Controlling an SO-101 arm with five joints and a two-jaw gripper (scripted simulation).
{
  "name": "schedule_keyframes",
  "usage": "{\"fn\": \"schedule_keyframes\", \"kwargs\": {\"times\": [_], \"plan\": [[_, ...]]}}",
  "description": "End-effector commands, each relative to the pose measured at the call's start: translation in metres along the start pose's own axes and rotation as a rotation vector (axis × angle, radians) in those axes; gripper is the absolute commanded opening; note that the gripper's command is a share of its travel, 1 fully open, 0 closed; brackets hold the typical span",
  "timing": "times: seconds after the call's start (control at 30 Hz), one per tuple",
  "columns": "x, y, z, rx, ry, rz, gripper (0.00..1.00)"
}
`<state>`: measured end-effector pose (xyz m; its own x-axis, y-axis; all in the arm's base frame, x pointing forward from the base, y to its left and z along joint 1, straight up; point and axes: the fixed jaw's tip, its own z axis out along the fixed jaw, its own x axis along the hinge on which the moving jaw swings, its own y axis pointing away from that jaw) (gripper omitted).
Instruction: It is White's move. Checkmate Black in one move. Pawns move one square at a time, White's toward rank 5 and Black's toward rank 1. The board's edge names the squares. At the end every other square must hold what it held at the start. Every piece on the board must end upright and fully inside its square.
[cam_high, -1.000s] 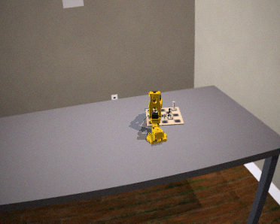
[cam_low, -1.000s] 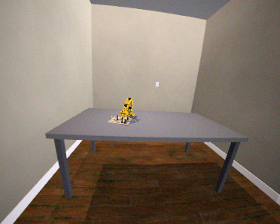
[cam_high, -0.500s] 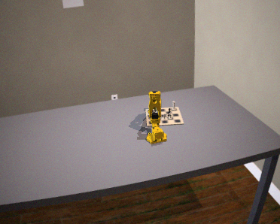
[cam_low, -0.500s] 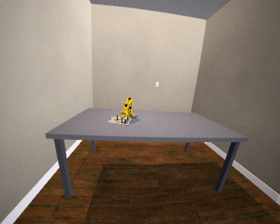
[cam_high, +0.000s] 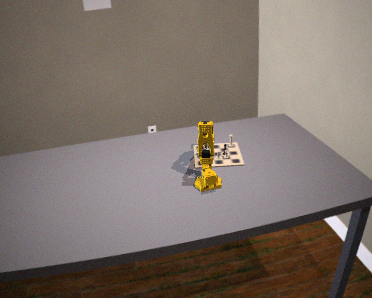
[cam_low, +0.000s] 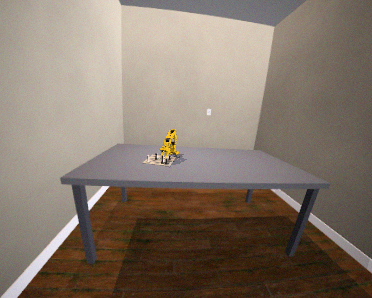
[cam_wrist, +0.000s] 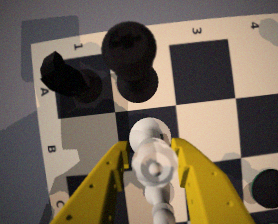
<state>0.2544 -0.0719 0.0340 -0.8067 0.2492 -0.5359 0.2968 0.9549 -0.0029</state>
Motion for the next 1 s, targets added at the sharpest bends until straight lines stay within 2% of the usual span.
{"fn": "schedule_keyframes", "kwargs": {"times": [0.0,0.27,0.33,0.73,0.97], "plan": [[0.001,0.003,-0.004,-0.006,0.015,0.001,0.12],[-0.009,0.003,-0.019,-0.006,0.014,0.001,0.12],[-0.009,0.003,-0.019,-0.006,0.014,0.001,0.12],[-0.024,0.003,-0.046,-0.006,0.014,0.001,0.12],[-0.029,0.003,-0.052,-0.006,0.014,0.001,0.12]]}}
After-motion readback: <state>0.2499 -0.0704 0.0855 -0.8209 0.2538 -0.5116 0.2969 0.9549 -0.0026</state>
